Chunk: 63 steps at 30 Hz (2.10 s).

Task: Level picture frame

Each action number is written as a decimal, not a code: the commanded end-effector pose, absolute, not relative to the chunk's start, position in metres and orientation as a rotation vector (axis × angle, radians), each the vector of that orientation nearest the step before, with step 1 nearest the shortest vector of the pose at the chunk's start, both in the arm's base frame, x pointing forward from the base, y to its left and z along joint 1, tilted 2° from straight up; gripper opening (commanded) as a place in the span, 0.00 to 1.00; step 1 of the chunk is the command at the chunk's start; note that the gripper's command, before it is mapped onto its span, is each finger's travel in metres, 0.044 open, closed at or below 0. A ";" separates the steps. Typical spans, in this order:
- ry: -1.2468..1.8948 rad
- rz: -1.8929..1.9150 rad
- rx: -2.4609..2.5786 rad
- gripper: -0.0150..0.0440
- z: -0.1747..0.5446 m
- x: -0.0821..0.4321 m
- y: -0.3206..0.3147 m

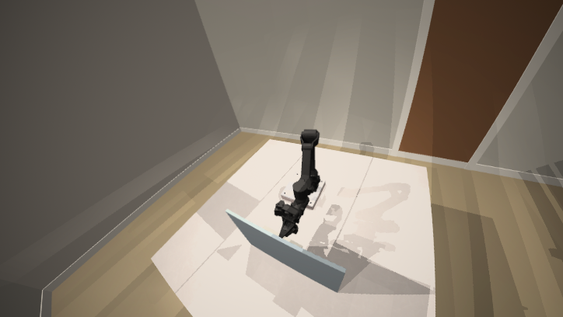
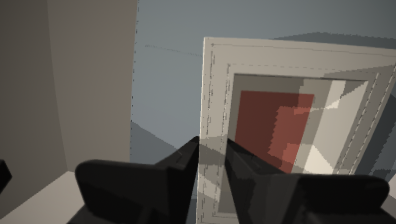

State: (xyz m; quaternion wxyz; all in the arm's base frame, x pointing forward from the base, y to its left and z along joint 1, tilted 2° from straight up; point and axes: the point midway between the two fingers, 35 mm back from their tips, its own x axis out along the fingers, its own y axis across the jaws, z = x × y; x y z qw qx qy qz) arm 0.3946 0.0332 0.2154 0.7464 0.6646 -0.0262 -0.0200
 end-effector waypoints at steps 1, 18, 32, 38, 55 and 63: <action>-0.075 -0.031 1.461 0.25 0.221 0.395 0.033; -0.075 -0.031 1.461 0.25 0.222 0.395 0.032; -0.075 -0.031 1.461 0.25 0.222 0.395 0.031; -0.075 -0.031 1.461 0.25 0.222 0.395 0.030; -0.075 -0.031 1.461 0.25 0.221 0.395 0.026; -0.075 -0.031 1.461 0.25 0.221 0.395 0.026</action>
